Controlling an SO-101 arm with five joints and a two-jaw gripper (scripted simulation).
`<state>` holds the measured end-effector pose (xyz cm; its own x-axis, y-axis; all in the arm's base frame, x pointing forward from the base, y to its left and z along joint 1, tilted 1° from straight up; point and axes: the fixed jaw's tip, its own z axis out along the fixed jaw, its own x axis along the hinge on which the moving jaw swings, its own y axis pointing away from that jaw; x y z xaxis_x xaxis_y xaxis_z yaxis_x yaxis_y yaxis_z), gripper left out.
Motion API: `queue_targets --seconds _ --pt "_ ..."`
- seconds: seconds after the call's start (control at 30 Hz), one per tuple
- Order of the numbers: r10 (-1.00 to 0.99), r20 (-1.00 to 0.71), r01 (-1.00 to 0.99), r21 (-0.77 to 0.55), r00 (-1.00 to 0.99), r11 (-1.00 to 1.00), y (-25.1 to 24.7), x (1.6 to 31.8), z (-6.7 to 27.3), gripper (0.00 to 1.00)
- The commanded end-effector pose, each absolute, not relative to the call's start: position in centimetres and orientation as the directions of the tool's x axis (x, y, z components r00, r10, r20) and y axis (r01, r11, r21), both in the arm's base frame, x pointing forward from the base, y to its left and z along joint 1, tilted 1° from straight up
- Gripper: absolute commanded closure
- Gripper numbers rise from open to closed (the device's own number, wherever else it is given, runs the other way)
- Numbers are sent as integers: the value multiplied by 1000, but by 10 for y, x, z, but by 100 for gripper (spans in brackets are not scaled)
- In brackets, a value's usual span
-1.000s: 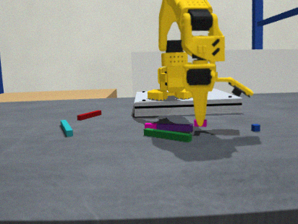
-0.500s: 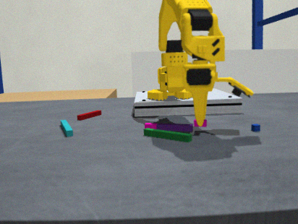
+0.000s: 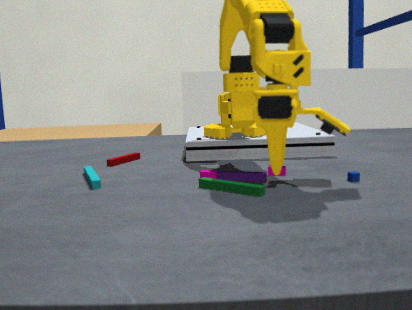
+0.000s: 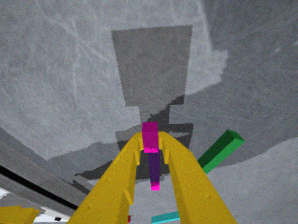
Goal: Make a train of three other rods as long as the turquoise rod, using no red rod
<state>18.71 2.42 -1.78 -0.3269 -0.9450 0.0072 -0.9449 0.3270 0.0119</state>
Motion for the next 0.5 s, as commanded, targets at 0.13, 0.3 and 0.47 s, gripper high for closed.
queue_targets --seconds 0.13,0.3,0.47 --pt "-943 12 -943 24 -332 332 25 186 -20 100" --pt "-943 6 -943 12 -332 332 26 190 -17 100" --pt "-943 6 -943 12 -332 332 26 190 -17 100"
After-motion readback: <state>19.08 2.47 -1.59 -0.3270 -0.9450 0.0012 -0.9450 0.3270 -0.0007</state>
